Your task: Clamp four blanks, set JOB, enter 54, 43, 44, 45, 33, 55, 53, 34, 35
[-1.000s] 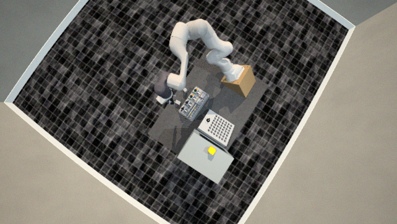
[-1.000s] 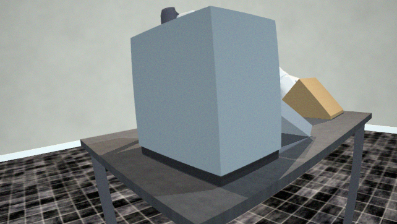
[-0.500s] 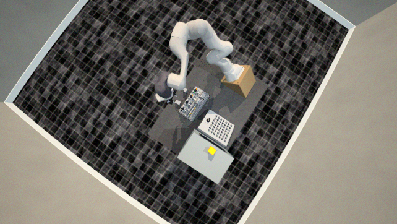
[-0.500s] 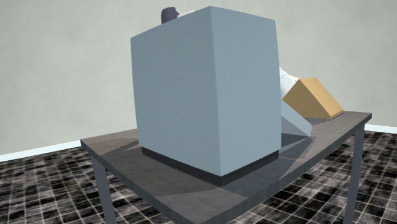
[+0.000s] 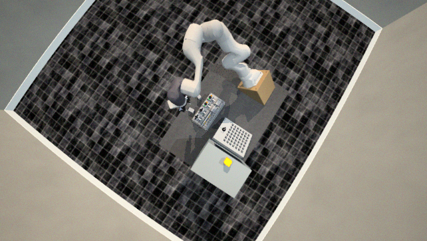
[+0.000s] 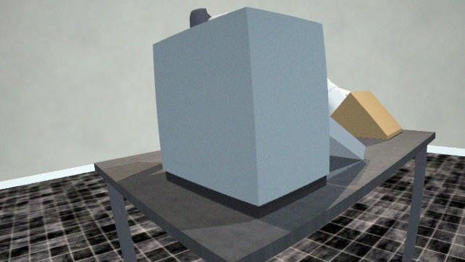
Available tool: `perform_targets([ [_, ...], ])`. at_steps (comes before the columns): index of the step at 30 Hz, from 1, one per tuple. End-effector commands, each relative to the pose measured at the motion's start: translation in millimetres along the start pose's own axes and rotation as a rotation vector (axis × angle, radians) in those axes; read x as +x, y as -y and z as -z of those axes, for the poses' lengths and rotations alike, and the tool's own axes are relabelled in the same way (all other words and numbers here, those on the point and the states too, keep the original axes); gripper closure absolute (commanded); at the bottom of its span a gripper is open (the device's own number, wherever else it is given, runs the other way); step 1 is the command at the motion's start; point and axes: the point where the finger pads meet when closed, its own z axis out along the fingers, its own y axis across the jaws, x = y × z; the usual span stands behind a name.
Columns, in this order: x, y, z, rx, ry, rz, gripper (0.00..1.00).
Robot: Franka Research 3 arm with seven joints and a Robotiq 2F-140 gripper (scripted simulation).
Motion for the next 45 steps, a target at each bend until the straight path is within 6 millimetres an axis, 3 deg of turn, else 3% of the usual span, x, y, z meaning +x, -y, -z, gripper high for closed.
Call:
perform_targets([
  [1, 0.8, 1.2, -3.0, 0.006, -0.002, -0.039, 0.6],
  [12, 0.8, 1.5, -26.7, 0.006, -0.002, -0.039, 0.6],
  [27, 0.8, 2.5, -104.4, 0.006, -0.002, -0.039, 0.6],
  [29, 0.8, 2.5, -104.4, 0.006, -0.002, -0.039, 0.6],
  [38, 0.8, 3.1, -149.4, 0.006, -0.002, -0.039, 0.6],
  [45, 0.8, 3.4, -169.1, 0.006, -0.002, -0.039, 0.6],
])
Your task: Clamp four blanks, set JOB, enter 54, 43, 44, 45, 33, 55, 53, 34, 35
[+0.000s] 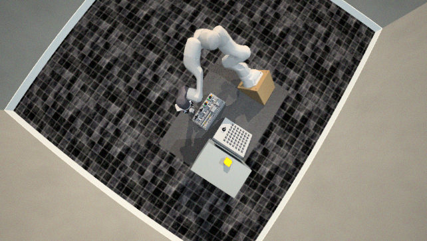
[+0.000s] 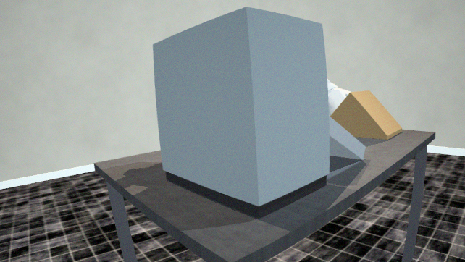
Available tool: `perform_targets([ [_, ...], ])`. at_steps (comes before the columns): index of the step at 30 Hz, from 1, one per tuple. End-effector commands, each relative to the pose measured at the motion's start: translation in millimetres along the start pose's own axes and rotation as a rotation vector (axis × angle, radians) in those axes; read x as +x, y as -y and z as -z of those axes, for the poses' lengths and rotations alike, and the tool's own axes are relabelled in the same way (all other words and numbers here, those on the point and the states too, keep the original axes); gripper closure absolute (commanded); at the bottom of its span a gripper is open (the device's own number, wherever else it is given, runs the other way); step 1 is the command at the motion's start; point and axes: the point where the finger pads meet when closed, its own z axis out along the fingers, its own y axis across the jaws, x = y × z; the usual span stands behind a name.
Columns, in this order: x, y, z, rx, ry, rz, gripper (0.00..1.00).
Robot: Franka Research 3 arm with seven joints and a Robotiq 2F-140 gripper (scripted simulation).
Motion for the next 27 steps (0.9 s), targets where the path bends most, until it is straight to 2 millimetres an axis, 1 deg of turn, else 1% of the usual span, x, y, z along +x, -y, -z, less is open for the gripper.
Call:
perform_targets([
  [1, -2.0, 9.3, -3.3, 0.028, 0.007, -0.002, 0.6],
  [5, -2.1, 9.5, -10.5, 0.028, 0.007, -0.002, 0.6],
  [9, -2.1, 9.6, -13.5, 0.028, 0.007, -0.002, 0.6],
  [27, -2.1, 9.7, -14.0, 0.028, 0.007, -0.002, 0.6],
])
